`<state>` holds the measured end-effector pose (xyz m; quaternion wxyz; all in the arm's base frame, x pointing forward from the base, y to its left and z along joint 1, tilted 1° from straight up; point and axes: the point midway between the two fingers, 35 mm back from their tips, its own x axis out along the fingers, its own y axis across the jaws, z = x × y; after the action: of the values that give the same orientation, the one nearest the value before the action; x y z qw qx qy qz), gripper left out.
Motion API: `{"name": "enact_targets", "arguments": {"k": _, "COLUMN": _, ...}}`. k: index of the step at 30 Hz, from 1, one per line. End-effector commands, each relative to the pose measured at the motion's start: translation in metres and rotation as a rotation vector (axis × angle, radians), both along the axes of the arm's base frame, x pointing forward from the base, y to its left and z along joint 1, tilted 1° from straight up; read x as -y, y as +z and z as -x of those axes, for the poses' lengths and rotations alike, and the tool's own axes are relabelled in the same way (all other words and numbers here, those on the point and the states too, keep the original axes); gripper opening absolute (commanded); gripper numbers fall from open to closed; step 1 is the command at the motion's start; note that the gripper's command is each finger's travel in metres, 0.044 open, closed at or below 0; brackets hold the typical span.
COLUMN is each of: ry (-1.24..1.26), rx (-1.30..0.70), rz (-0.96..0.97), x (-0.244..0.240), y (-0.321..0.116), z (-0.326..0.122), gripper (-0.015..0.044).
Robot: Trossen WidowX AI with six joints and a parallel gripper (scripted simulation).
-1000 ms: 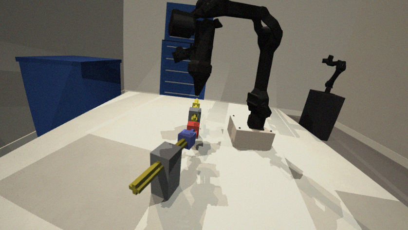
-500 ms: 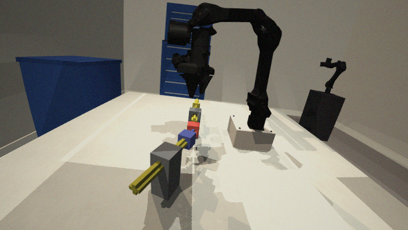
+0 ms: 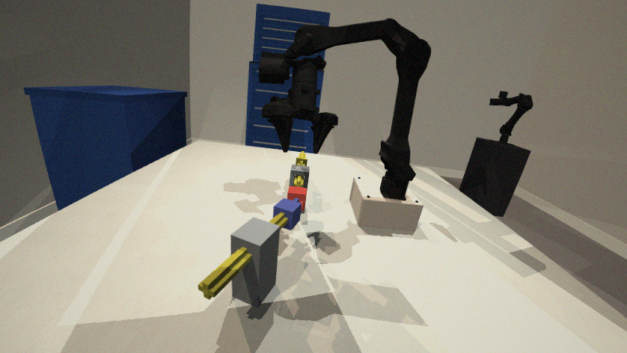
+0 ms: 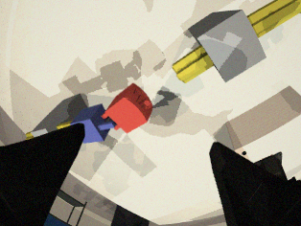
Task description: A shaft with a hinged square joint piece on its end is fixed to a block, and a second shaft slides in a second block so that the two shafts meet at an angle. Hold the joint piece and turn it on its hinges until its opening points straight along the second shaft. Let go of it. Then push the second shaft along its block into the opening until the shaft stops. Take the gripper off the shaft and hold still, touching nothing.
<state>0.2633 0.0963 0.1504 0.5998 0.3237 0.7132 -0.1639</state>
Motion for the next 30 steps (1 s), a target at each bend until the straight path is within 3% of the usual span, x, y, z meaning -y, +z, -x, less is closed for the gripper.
{"name": "enact_targets", "arguments": {"k": 1, "ry": -0.110, "rx": -0.039, "rz": -0.033, "x": 0.006, "y": -0.005, "z": 0.000, "gripper": 0.0440}}
{"name": "enact_targets", "arguments": {"k": 19, "ry": -0.668, "rx": -0.236, "rz": -0.206, "x": 0.039, "y": -0.024, "z": -0.002, "gripper": 0.0440}}
{"name": "enact_targets", "arguments": {"k": 30, "ry": -0.670, "rx": -0.230, "rz": -0.209, "x": 0.043, "y": -0.025, "z": -0.003, "gripper": 0.0440}}
